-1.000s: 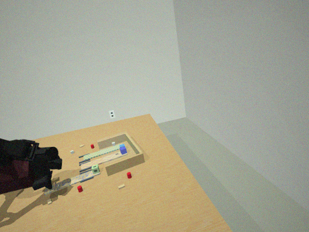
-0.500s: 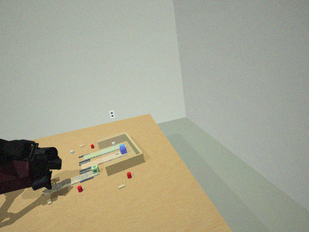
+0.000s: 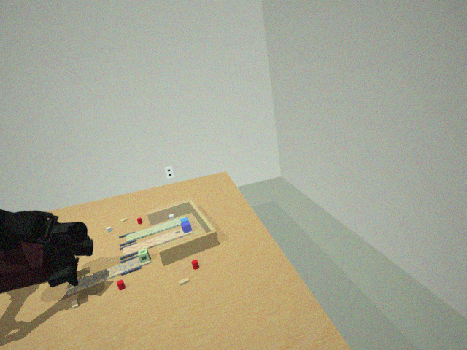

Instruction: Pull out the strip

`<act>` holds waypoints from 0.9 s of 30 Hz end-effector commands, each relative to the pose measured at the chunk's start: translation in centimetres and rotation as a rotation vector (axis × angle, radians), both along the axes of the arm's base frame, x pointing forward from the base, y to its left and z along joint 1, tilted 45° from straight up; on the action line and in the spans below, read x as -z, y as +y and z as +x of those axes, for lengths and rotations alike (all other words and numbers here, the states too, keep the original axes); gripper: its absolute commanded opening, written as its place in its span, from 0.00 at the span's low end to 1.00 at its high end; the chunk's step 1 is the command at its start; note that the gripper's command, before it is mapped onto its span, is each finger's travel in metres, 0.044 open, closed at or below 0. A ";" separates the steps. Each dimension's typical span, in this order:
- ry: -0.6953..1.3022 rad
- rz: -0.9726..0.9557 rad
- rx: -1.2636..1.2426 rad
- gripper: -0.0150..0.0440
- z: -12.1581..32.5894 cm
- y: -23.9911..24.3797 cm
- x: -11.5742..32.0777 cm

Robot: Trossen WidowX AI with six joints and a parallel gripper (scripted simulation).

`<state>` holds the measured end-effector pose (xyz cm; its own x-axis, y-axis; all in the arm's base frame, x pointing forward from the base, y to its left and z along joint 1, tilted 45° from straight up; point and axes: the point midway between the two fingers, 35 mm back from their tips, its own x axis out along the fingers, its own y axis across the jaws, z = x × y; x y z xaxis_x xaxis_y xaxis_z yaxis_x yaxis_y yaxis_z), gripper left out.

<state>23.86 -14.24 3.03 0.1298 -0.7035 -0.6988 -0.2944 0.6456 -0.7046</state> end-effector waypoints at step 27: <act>-0.071 0.020 0.107 0.57 2.2 3.7 -2.5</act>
